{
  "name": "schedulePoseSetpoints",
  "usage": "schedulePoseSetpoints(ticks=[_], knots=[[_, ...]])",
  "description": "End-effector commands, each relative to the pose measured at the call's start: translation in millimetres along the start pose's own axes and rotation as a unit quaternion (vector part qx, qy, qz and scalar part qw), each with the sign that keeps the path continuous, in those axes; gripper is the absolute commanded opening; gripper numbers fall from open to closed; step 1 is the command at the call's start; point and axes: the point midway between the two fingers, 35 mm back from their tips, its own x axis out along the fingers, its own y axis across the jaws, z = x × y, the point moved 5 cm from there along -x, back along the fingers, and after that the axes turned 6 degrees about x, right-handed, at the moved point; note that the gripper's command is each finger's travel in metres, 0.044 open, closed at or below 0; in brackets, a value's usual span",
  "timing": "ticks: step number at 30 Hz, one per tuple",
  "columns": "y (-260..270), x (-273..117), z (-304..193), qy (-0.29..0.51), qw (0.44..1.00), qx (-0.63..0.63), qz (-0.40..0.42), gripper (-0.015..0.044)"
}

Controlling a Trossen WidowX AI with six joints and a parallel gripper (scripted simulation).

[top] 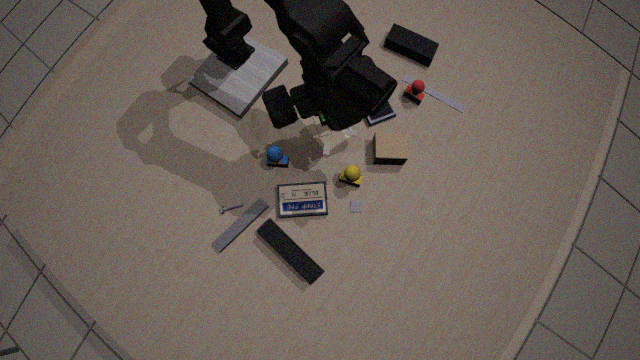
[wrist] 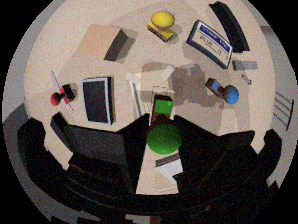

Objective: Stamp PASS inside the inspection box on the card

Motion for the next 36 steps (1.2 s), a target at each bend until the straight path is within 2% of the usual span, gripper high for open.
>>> schedulePoseSetpoints(ticks=[1,36], knots=[[-1,4,0,0.0,1.0,0.002,-0.002,0.0],[-1,28,-1,-0.001,1.0,0.002,-0.002,0.0]])
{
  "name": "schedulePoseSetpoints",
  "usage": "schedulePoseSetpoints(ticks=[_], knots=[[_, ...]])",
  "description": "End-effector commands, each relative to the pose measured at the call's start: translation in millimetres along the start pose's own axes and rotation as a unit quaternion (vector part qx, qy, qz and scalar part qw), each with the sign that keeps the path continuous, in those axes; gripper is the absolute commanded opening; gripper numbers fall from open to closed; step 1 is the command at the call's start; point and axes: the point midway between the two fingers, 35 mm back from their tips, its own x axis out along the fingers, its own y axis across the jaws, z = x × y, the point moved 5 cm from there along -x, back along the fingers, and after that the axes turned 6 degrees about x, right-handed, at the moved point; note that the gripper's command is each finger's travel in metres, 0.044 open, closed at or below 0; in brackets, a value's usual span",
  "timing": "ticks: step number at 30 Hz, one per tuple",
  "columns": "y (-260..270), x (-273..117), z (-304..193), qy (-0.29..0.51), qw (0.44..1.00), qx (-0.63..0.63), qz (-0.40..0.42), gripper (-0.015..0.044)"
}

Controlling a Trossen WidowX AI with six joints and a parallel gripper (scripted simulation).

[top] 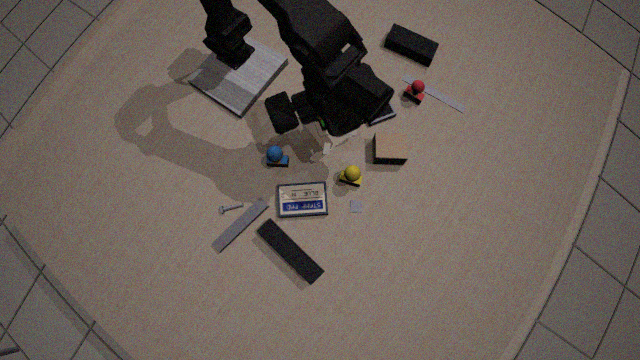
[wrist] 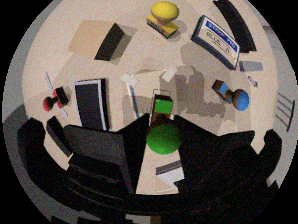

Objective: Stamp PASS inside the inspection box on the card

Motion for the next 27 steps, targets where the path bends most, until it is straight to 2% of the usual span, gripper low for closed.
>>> schedulePoseSetpoints(ticks=[1,27], knots=[[-1,4,-1,0.0,1.0,0.0,-0.002,0.0],[-2,21,-2,-0.001,1.0,0.001,-0.002,0.0]])
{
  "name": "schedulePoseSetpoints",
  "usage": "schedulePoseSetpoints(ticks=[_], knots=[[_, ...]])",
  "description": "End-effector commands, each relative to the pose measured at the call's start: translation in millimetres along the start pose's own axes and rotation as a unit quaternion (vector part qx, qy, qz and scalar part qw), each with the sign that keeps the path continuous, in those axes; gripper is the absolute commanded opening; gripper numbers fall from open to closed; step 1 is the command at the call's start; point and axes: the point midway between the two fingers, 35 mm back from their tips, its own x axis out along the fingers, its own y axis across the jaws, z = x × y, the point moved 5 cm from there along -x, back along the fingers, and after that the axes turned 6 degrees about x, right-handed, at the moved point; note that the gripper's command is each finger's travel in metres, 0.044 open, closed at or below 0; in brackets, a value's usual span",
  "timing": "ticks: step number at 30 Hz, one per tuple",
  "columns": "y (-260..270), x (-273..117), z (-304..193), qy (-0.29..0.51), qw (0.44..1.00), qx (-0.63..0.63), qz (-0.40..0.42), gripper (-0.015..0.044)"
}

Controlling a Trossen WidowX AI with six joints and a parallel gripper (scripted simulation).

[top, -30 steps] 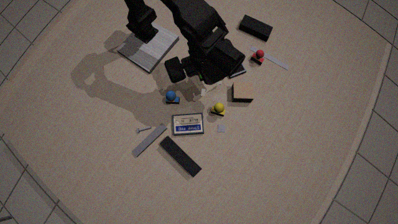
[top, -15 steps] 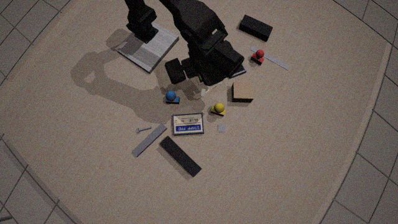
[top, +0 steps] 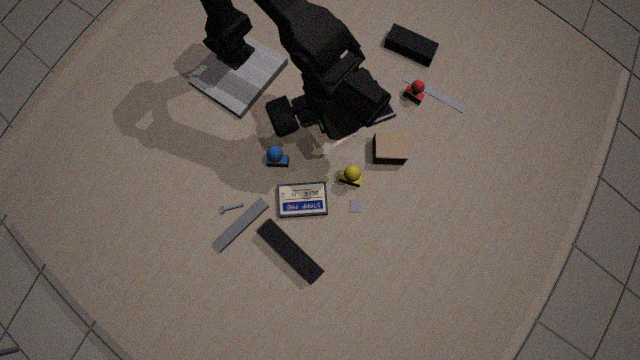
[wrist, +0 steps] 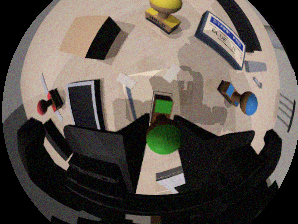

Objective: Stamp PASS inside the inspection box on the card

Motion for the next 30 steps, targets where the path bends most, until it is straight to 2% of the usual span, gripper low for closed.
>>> schedulePoseSetpoints(ticks=[1,30], knots=[[-1.1,4.3,-1.0,0.0,1.0,-0.001,-0.002,0.0],[-1.4,10.8,-1.6,-0.001,1.0,-0.001,-0.002,0.0]])
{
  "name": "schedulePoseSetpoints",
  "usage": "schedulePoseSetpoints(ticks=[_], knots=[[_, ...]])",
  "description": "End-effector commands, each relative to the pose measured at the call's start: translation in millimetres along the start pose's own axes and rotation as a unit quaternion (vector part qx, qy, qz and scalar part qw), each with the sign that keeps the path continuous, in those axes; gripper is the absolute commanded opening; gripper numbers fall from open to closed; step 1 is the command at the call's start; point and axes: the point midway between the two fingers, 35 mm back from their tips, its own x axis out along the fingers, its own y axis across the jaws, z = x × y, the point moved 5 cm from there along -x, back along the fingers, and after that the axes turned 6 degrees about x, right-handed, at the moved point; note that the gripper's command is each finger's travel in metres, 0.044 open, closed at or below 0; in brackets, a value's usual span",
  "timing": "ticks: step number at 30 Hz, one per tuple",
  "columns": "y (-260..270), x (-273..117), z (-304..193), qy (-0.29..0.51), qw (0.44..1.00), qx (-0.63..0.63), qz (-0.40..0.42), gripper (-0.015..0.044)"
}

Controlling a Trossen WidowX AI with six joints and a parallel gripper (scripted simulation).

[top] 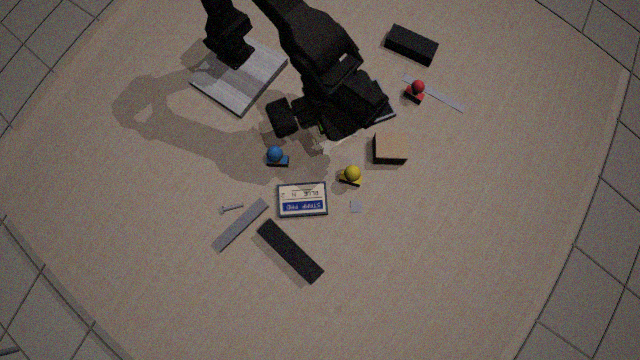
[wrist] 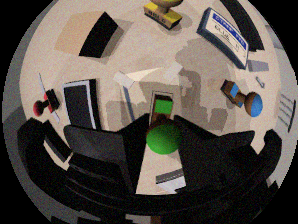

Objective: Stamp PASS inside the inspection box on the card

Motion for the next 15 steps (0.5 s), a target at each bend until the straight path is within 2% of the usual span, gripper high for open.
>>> schedulePoseSetpoints(ticks=[1,15], knots=[[-0.3,1.1,0.3,-0.002,1.0,-0.001,-0.001,0.0],[-0.3,3.1,0.3,-0.002,1.0,-0.001,-0.001,0.0]])
